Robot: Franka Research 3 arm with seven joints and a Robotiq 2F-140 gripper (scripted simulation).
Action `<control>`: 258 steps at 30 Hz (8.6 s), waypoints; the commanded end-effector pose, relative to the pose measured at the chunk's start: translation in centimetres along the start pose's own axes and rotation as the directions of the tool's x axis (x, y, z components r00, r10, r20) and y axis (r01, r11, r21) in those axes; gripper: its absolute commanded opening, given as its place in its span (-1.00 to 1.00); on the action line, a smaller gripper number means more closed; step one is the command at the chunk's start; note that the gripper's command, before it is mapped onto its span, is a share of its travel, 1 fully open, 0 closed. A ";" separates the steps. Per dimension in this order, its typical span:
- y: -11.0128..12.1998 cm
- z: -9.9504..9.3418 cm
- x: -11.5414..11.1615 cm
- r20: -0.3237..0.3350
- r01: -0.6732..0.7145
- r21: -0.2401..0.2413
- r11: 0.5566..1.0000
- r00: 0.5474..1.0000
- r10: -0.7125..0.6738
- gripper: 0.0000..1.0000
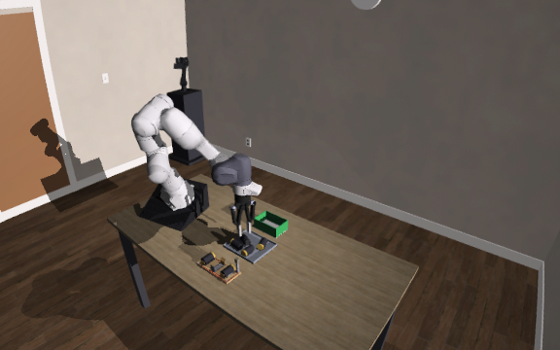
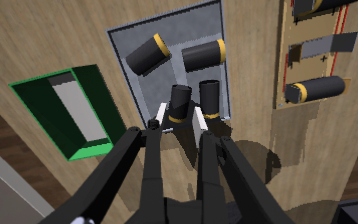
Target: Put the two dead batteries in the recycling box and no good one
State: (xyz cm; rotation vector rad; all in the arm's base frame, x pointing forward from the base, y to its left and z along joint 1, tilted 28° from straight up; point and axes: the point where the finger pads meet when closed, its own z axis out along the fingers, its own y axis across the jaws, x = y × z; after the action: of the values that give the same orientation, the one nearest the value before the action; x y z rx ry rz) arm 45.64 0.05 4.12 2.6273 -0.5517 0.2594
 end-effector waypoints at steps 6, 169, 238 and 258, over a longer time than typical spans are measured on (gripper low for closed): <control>0.0 0.0 0.2 -0.003 -0.007 0.002 1.000 1.000 0.007 -0.41; -0.1 -7.1 0.3 -0.003 0.276 0.002 0.961 0.961 -0.276 -0.68; 13.6 -7.1 8.2 -0.001 0.936 -0.003 -0.351 -0.351 -0.936 -0.68; 19.5 -7.1 11.6 -0.001 0.927 -0.003 -0.374 -0.374 -0.927 -0.68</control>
State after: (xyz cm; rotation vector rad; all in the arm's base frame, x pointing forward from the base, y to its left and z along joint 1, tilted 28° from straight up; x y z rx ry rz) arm 47.28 -16.58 20.76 1.9975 1.8303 -0.3397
